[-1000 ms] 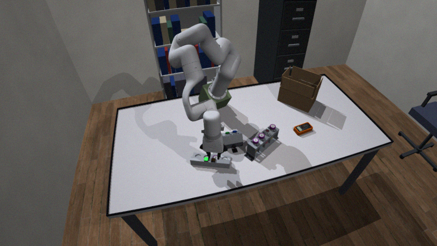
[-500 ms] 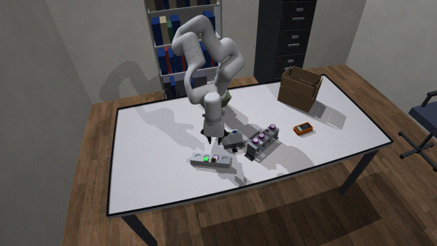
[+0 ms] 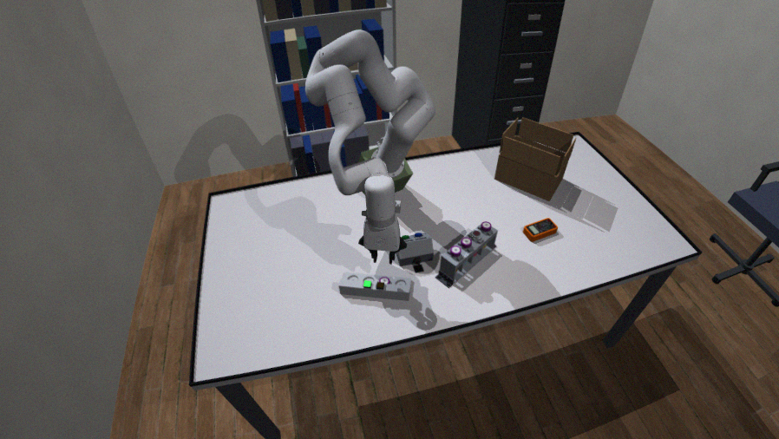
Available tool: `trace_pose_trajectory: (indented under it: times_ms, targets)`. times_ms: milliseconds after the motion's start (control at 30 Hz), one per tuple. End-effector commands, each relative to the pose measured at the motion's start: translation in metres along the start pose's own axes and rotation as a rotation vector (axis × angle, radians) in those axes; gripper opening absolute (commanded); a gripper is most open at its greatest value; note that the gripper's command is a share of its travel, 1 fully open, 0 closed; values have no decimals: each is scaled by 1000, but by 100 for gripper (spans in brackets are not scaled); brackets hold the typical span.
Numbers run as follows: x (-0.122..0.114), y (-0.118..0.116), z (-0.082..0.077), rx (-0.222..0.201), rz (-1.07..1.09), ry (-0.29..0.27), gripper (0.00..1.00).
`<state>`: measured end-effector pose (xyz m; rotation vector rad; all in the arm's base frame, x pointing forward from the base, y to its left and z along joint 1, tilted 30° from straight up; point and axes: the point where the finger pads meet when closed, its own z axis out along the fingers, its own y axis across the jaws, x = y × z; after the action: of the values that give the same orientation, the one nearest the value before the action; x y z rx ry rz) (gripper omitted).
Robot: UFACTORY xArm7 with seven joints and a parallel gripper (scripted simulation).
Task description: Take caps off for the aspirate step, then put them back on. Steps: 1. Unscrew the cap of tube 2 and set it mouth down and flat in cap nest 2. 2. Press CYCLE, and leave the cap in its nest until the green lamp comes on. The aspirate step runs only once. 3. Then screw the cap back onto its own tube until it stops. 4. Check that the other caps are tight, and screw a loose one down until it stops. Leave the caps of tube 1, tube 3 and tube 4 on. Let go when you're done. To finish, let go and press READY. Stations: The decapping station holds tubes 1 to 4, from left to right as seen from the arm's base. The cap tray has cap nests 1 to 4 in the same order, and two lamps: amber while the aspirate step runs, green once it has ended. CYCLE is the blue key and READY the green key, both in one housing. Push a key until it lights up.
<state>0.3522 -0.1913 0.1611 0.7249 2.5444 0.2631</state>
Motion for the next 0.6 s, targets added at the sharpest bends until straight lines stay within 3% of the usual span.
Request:
trace_pose_trajectory:
  times_ms: [0, 400, 467, 567]
  targets:
    - [-3, 0, 18, 1, 1, -5, 46]
    - [-5, 0, 78, 1, 1, -4, 46]
    - [-5, 0, 78, 1, 1, -4, 46]
    - [-5, 0, 93, 1, 1, -4, 46]
